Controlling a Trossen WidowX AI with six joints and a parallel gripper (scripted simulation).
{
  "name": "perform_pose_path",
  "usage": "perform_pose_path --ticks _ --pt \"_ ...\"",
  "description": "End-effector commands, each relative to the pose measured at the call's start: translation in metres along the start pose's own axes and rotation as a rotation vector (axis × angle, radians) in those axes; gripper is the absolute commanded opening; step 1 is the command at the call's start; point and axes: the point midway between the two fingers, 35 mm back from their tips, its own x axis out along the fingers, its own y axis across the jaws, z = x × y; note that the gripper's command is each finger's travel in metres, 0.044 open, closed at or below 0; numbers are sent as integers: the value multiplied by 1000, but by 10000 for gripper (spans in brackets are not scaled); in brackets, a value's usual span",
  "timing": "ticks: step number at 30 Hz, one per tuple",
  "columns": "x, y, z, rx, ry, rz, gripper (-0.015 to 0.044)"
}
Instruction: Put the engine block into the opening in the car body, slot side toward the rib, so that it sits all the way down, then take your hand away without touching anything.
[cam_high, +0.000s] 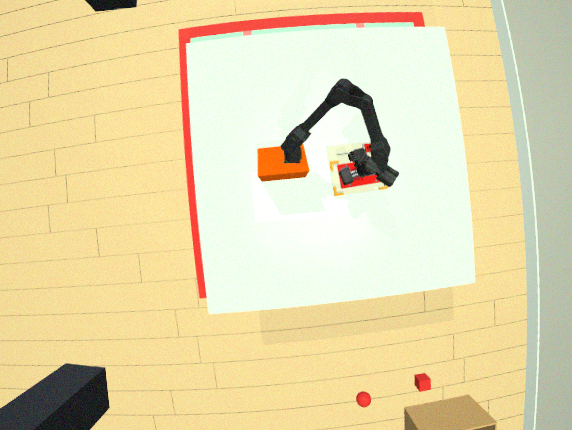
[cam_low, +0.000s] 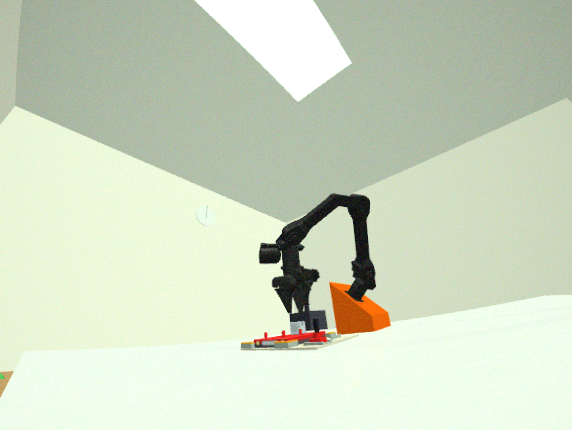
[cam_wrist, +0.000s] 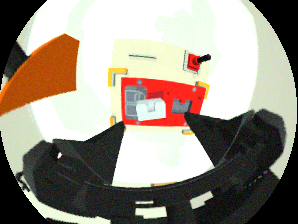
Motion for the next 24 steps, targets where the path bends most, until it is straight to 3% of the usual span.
perform_pose_path --ticks 1,24 --pt "9 1 1 8 -10 2 440" --pt "44 2 2 8 -11 1 440"
